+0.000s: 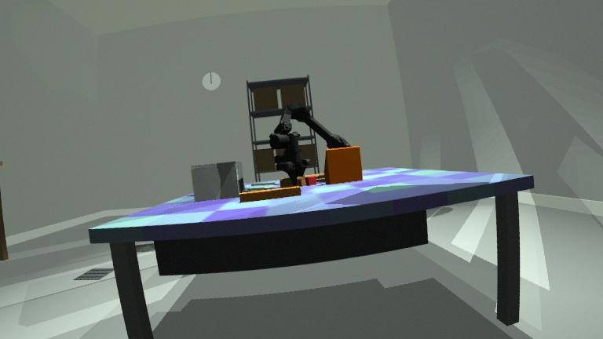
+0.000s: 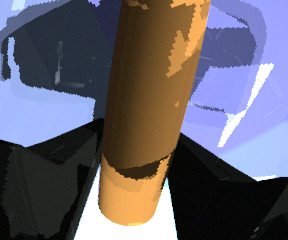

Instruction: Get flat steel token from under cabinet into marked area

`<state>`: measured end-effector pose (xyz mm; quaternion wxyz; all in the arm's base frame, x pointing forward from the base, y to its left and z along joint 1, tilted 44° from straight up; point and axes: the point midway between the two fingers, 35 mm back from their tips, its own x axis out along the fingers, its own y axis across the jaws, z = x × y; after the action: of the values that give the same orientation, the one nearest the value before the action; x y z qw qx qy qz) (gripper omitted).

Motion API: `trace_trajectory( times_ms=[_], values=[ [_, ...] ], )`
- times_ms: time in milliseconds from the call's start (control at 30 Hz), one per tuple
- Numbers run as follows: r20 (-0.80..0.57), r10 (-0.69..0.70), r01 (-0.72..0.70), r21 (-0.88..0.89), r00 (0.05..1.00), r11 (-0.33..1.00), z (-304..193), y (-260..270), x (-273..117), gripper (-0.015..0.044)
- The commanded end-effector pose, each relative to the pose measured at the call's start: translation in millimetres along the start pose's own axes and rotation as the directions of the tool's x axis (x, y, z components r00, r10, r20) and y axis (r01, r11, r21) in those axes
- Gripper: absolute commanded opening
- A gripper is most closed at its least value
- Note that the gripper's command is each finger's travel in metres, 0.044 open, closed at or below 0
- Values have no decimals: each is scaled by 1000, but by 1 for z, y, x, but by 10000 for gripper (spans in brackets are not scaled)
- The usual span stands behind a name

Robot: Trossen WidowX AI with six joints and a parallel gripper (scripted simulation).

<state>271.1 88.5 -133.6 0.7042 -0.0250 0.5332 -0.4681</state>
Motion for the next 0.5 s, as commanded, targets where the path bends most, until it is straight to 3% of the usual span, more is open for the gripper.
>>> trace_trajectory(
  times_ms=[0, 467],
  values=[
    [21, 14, -14, -1, 1000, 1000, 5, -1, -5, 0],
    [22, 13, -13, -1, 1000, 1000, 14, -14, -5, 0]
  ],
)
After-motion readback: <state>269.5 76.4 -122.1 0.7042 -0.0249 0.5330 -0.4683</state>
